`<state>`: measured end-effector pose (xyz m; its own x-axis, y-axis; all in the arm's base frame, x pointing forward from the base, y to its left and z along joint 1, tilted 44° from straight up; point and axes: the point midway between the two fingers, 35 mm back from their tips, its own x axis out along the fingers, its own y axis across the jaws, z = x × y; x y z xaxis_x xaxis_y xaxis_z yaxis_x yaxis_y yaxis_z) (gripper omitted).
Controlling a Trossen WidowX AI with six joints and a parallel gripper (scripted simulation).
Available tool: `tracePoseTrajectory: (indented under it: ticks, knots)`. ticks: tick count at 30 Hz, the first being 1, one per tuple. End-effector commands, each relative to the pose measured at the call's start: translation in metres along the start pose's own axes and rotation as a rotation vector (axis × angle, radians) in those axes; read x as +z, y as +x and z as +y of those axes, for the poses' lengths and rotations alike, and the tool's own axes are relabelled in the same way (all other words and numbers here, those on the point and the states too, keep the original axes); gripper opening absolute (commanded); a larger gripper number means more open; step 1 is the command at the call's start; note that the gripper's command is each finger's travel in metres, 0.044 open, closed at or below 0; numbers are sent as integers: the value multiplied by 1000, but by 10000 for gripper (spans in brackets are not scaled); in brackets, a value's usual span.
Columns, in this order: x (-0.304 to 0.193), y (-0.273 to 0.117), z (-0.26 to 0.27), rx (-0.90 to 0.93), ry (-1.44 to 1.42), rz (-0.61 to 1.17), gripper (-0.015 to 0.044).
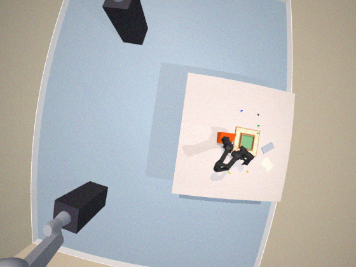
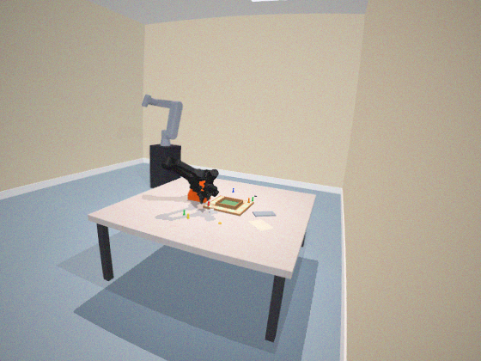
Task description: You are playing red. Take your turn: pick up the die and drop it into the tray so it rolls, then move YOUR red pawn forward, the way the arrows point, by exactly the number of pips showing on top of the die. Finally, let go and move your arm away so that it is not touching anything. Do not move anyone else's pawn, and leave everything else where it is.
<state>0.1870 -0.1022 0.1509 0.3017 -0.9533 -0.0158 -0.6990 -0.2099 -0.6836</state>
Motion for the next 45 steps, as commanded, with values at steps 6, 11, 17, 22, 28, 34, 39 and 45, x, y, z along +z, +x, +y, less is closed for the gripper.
tracePoseTrajectory:
  ticks: [6,11,17,22,28,34,39,45]
  knots:
    - [25,10,-28,74,105,-182,275]
    - [43,17,-39,295,245,-340,275]
    - [43,12,-31,595,340,-397,275]
    - [40,8,-27,697,364,-392,275]
    - [40,8,-27,697,364,-392,275]
    - [40,8,-26,697,364,-392,275]
    - [46,18,-18,696,365,-392,275]
    - [49,22,-15,696,365,-392,275]
